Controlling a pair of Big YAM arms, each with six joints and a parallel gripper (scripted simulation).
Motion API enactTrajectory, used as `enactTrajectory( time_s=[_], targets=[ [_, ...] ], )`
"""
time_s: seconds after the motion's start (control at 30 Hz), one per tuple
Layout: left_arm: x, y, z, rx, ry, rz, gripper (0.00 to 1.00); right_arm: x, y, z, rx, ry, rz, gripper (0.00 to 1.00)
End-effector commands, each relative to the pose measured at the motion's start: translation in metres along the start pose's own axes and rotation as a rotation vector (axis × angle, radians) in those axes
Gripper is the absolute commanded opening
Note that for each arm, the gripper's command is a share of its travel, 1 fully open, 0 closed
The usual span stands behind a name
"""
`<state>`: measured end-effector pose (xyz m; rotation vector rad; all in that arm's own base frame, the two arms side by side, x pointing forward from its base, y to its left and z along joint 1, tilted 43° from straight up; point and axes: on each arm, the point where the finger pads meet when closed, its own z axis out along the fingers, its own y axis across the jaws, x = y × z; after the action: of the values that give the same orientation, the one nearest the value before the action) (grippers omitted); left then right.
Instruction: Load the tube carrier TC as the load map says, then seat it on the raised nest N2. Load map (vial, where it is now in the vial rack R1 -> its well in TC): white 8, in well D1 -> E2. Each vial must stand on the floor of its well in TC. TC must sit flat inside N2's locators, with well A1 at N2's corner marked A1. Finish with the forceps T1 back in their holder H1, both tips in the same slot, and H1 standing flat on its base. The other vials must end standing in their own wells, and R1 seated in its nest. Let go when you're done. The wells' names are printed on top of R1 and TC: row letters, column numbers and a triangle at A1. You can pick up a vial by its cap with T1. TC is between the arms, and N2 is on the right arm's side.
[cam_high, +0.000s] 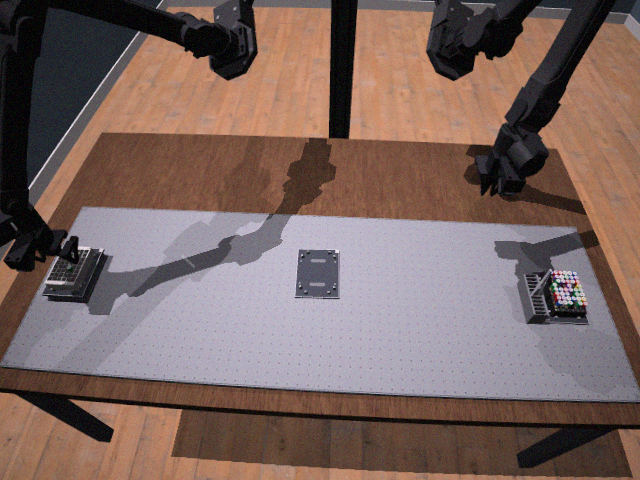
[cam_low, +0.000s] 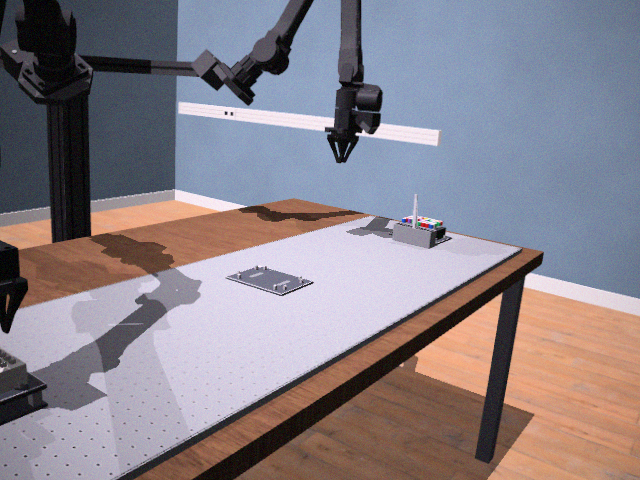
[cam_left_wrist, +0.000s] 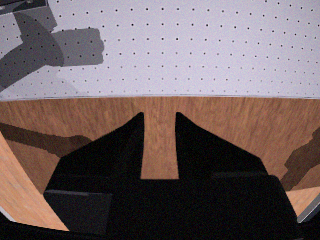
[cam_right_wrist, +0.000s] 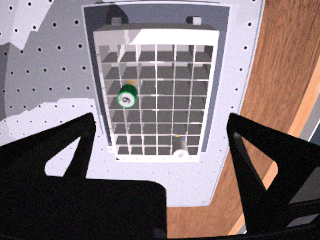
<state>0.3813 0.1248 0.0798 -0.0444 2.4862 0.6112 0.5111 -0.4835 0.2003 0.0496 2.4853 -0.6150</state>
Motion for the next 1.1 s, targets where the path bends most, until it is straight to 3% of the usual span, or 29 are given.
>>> enactTrajectory(
  time_s=[0.0,0.67,0.77,1.07],
  targets=[
    [-0.005,0.003,-0.001,-0.005,-0.01,-0.014,0.24,-0.009,-0.008,-0.009,0.016,-0.019,-0.001,1.0],
    [-0.005,0.003,-0.001,-0.005,-0.01,-0.014,0.24,-0.009,-0.008,-0.009,0.016,-0.019,-0.001,1.0],
    [-0.005,0.003,-0.001,-0.005,-0.01,-0.014,0.24,0.004,-0.007,-0.02,0.031,-0.029,0.024,1.0],
    [-0.005,0.003,-0.001,-0.005,-0.01,-0.014,0.24,0.007,0.036,-0.03,0.021,-0.034,0.009,1.0]
  ],
)
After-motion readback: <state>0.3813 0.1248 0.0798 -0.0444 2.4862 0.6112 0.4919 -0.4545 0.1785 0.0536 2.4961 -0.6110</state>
